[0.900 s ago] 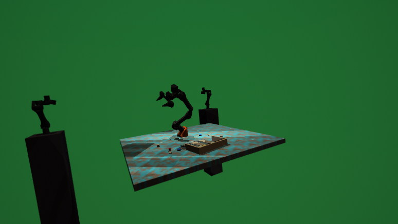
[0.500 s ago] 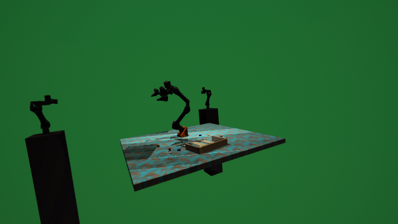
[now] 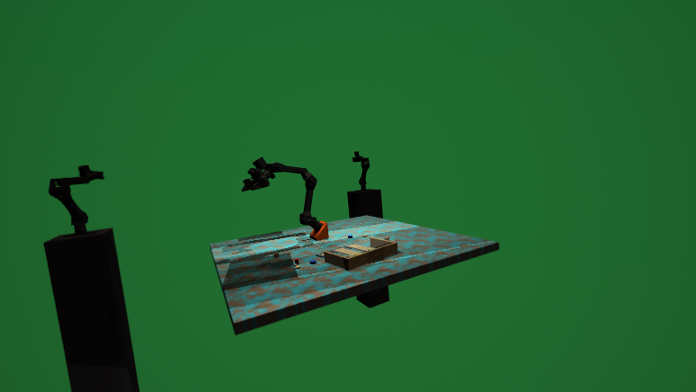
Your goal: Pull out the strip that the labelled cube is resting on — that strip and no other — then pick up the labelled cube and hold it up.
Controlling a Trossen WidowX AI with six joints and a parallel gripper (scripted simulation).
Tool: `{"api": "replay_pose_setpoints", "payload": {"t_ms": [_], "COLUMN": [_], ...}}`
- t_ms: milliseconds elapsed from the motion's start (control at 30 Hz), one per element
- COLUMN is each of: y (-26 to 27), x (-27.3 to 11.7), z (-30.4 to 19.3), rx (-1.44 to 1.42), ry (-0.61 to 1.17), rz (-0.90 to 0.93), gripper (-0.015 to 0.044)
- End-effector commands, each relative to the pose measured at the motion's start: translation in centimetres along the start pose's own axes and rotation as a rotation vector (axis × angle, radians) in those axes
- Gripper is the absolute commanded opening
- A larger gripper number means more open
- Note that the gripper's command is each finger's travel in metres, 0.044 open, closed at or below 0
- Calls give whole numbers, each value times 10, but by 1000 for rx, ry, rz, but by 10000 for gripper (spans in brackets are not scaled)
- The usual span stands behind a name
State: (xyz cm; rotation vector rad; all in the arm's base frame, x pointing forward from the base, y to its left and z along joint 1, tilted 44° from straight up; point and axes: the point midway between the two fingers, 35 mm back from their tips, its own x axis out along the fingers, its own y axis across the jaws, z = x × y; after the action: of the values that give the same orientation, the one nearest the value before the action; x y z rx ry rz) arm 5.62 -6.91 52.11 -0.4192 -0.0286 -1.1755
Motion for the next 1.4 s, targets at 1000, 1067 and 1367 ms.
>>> {"api": "replay_pose_setpoints", "payload": {"t_ms": [1000,1067,1367], "y": [360,377,411], "x": [36,9,-110], "z": [-218,-228,-266], "rx": [-232,-291,-520], "ry": [382,359,184], "rz": [725,758,866], "gripper": [400,400,400]}}
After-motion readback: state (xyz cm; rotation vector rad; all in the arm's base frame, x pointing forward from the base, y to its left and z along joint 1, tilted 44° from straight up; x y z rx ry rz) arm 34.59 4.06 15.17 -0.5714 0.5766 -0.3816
